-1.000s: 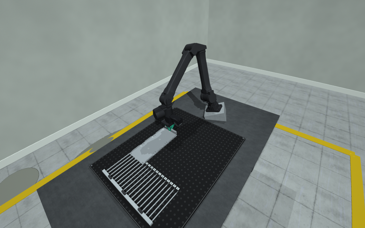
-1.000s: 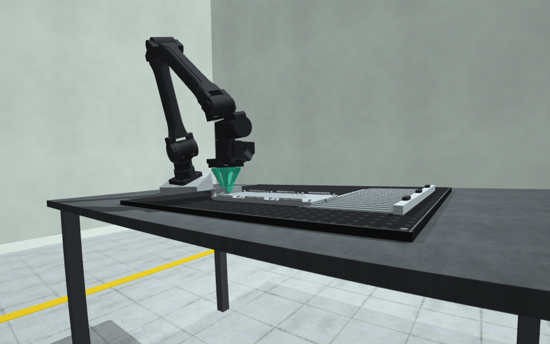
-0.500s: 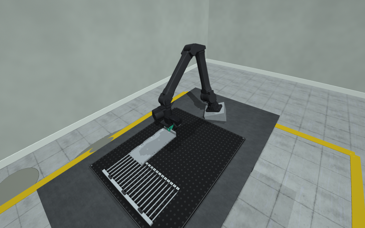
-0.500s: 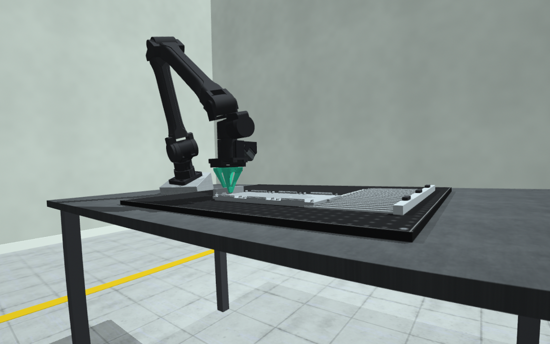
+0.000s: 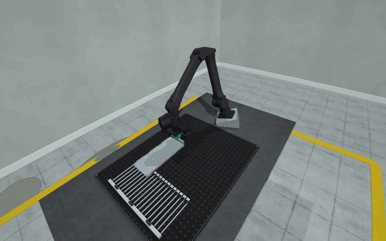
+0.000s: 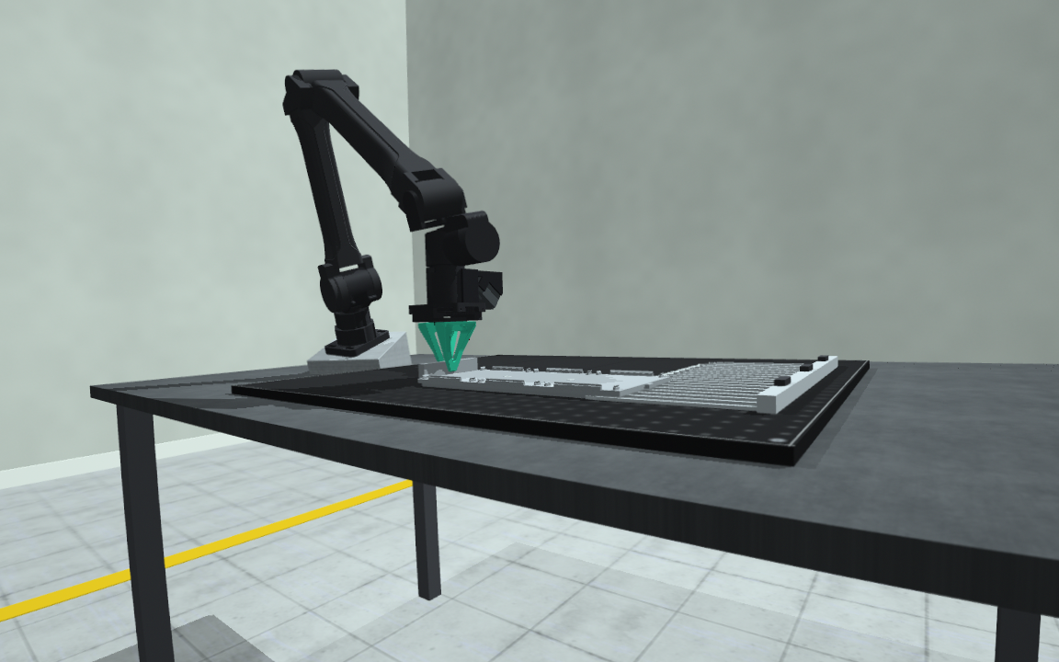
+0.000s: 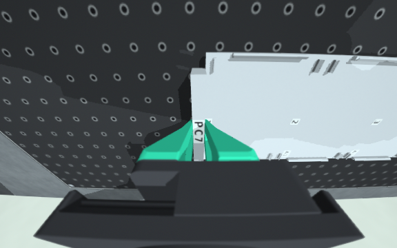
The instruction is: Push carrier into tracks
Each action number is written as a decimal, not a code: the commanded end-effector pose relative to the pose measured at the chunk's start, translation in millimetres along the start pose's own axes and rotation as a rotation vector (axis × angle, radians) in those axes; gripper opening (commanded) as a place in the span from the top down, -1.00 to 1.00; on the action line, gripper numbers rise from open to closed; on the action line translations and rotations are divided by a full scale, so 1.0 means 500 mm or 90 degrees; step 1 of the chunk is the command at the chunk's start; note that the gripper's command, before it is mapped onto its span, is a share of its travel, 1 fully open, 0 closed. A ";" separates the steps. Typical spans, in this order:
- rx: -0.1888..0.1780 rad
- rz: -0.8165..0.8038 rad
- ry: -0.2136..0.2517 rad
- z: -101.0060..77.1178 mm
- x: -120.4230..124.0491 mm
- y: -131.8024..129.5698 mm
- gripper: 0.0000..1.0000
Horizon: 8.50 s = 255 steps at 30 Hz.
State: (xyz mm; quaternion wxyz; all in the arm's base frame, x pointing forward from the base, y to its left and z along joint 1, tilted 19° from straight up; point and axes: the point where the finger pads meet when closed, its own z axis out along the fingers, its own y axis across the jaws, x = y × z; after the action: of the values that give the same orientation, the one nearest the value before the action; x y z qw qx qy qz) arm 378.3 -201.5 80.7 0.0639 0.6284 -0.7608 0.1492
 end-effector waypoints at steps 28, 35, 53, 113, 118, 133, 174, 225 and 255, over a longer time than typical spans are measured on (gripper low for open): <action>0.028 0.004 0.002 -0.024 0.002 -0.113 1.00; 0.028 0.004 0.002 -0.024 0.000 -0.123 1.00; 0.030 0.004 0.002 -0.025 -0.001 -0.156 1.00; 0.029 0.004 0.001 -0.028 -0.002 -0.263 1.00; 0.027 0.004 0.001 -0.027 0.000 -0.266 1.00; 0.029 0.004 0.001 -0.029 -0.002 -0.294 1.00; 0.042 0.003 0.001 -0.033 -0.007 -0.378 1.00; 0.043 -0.001 0.000 -0.033 -0.008 -0.394 1.00; 0.030 0.005 0.002 -0.036 0.009 -0.367 -1.00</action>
State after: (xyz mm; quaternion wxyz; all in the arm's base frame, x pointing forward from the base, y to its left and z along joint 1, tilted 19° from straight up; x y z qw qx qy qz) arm 543.7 -228.8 104.2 0.0631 0.6289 -0.7602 0.1503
